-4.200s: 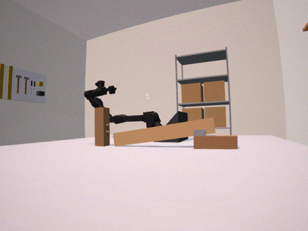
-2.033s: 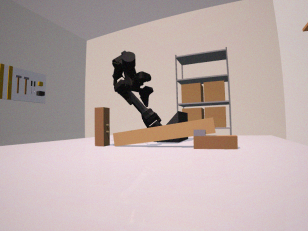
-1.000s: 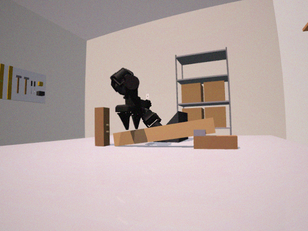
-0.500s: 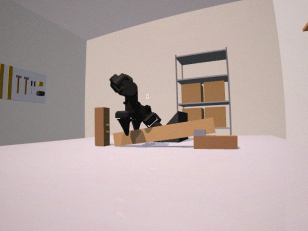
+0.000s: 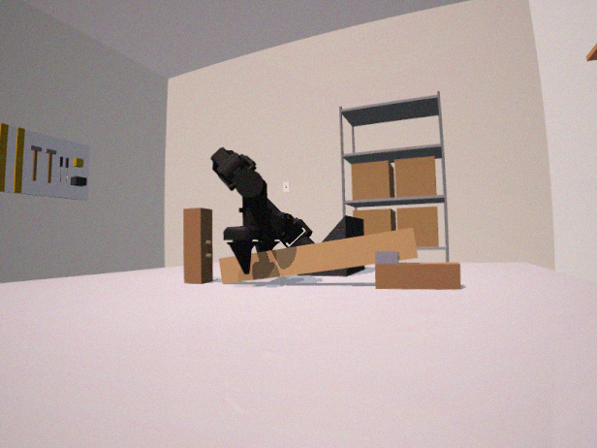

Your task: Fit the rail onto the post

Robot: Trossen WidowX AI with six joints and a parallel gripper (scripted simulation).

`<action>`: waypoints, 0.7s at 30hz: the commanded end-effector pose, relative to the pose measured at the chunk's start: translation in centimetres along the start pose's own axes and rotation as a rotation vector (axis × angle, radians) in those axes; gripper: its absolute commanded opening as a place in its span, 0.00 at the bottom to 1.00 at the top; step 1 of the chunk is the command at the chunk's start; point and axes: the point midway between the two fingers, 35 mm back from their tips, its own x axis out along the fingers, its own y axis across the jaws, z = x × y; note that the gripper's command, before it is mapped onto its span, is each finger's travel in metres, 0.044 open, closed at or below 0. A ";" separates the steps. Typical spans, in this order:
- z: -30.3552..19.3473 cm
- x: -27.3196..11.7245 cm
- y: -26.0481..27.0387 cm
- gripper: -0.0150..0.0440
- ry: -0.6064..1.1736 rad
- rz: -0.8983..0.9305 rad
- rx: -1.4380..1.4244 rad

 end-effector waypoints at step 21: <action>-0.1 0.6 0.2 0.28 0.007 0.002 -0.006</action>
